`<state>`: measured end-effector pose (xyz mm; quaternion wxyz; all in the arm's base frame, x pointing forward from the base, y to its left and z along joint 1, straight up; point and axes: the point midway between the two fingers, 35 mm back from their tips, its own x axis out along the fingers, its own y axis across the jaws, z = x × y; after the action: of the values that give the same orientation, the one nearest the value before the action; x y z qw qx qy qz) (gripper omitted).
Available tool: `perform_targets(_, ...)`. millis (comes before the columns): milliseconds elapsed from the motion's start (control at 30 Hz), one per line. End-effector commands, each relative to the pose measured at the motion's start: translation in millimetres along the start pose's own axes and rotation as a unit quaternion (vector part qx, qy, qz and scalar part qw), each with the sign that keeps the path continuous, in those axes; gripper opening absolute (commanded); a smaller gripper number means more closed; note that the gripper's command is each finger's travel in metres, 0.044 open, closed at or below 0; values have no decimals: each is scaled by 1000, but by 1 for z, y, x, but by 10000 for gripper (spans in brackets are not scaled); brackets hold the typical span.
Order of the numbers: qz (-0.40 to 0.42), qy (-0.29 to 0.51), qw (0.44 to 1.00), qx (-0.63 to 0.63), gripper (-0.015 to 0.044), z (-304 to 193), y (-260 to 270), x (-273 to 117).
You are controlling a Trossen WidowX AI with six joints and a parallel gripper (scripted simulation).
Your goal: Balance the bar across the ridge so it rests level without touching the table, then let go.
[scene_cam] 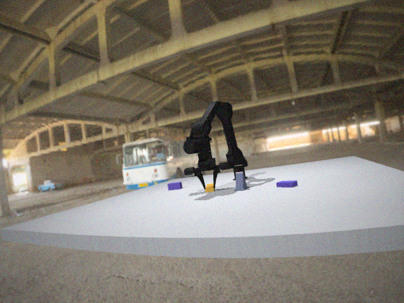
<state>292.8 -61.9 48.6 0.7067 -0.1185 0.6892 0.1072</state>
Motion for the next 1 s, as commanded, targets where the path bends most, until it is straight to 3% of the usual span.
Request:
perform_targets(0, 0, 0, 1000, 0, 137, 0, 0, 0)
perform_targets(167, 0, 0, 1000, 0, 104, 0, 0, 0)
perform_targets(300, 0, 0, 1000, 0, 0, 1, -1, -6)
perform_targets(967, 1, -1, 1000, 1, 0, 6, -3, -56)
